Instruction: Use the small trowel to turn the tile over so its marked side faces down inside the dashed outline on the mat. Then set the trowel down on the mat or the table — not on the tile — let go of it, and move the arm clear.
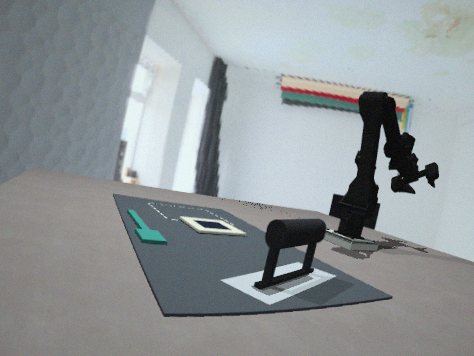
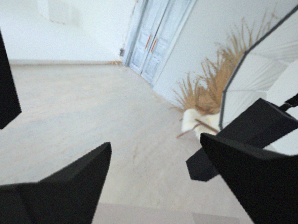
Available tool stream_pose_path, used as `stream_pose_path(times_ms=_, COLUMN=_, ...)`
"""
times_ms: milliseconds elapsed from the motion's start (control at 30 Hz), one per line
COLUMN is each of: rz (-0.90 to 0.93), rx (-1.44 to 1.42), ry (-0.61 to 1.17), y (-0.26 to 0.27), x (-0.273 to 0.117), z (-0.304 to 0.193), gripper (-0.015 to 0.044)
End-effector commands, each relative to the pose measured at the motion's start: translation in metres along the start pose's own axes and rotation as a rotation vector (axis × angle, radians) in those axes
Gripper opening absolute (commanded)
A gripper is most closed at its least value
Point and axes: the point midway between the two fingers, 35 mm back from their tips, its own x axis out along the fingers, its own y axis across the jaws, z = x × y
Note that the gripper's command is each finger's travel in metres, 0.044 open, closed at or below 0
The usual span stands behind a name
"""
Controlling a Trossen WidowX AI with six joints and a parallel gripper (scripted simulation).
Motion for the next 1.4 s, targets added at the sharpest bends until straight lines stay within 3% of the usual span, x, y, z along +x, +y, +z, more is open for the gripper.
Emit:
stream_pose_path(times_ms=0, rz=0.0, rx=0.0, ry=0.0, y=0.0, x=0.0, z=0.0, gripper=0.0374)
stream_pose_path(times_ms=367, rz=0.0, rx=0.0, ry=0.0, y=-0.0001, x=0.0, z=0.0, gripper=0.01)
stream_pose_path(times_ms=667, rz=0.0, rx=0.0, ry=0.0, y=0.0, x=0.0, z=0.0, gripper=0.01)
stream_pose_path(times_ms=800, rz=0.0, rx=0.0, ry=0.0, y=0.0, x=0.0, z=0.0, gripper=0.0)
stream_pose_path(times_ms=1300, rz=0.0, rx=0.0, ry=0.0, y=0.0, x=0.0, z=0.0, gripper=0.0)
stream_pose_path(times_ms=1367, rz=0.0, rx=0.0, ry=0.0, y=0.0, x=0.0, z=0.0, gripper=0.0053)
